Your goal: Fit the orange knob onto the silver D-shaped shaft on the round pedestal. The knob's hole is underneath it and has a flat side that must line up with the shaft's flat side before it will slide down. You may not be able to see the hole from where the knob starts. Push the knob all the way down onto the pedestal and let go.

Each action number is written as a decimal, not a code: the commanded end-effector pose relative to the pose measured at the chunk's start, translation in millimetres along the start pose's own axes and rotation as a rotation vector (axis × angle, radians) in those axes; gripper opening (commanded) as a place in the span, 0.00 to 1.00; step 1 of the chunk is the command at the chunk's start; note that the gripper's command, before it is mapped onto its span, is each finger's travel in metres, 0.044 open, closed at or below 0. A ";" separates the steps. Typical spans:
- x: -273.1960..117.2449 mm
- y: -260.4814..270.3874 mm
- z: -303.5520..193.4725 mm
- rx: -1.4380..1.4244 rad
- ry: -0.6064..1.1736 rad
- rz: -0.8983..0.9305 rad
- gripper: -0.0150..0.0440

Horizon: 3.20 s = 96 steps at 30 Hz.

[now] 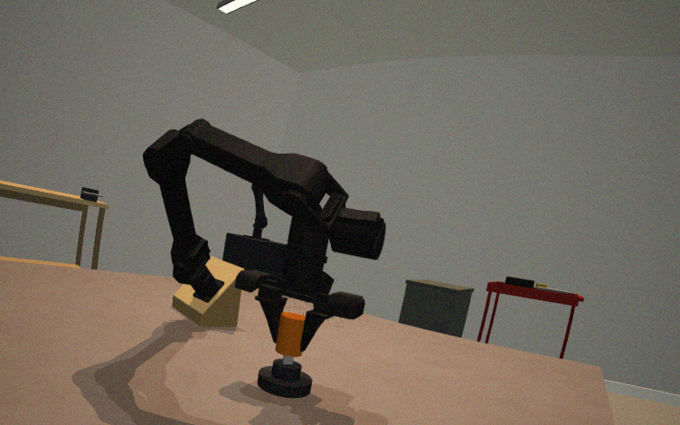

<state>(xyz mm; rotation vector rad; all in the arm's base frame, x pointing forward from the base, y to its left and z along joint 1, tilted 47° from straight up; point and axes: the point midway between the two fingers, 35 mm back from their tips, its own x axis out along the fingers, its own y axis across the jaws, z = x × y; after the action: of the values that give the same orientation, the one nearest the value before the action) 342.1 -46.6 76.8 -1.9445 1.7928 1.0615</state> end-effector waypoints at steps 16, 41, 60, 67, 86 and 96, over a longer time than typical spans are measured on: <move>2.1 -3.0 1.5 -0.003 0.001 -0.007 0.25; -1.9 0.1 -0.9 -0.213 0.002 -0.006 0.25; 2.1 -3.3 1.5 -0.212 0.002 -0.006 0.25; 1.1 -2.7 1.9 -0.213 0.002 -0.006 0.25; -2.8 -0.8 -1.6 -0.422 0.002 -0.006 0.25; -1.7 -2.5 0.3 -0.422 0.002 -0.006 0.25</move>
<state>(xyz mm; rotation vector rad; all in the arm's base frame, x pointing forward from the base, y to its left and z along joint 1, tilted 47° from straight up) 342.5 -46.9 77.6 -2.1668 1.6714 1.5374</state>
